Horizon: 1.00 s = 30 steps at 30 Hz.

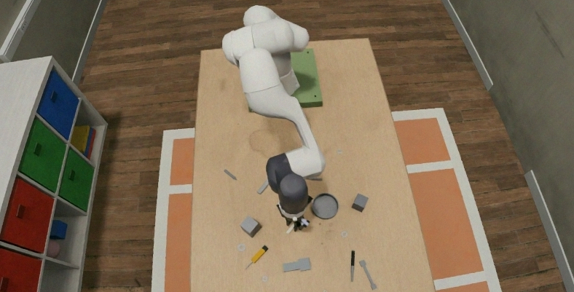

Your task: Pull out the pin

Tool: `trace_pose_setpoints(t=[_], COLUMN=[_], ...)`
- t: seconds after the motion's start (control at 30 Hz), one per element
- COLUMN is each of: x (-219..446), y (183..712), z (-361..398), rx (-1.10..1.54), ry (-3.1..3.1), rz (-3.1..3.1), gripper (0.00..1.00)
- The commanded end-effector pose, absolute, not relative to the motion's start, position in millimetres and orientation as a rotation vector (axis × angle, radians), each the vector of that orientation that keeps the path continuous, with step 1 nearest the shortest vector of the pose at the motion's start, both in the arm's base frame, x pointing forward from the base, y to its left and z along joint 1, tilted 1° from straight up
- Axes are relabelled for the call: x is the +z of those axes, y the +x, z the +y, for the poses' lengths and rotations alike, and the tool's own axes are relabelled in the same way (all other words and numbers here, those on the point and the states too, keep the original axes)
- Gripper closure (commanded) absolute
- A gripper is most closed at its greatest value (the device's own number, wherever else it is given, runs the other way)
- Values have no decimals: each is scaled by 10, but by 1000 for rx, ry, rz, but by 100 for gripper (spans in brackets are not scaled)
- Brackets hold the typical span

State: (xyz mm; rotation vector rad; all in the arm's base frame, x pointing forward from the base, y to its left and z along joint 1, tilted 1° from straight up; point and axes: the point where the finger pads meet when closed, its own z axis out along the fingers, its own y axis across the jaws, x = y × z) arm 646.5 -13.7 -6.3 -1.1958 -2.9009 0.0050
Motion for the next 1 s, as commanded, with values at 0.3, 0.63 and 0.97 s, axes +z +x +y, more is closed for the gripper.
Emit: trace_pose_setpoints(t=[0.3, 0.63, 0.97], x=[50, 293, 303], y=[6459, 6435, 6435], z=[-130, -123, -123], rx=[3, 2, 2], ry=[-1197, -1187, -1187], rz=[-2898, -2894, -2894], gripper=[73, 73, 73])
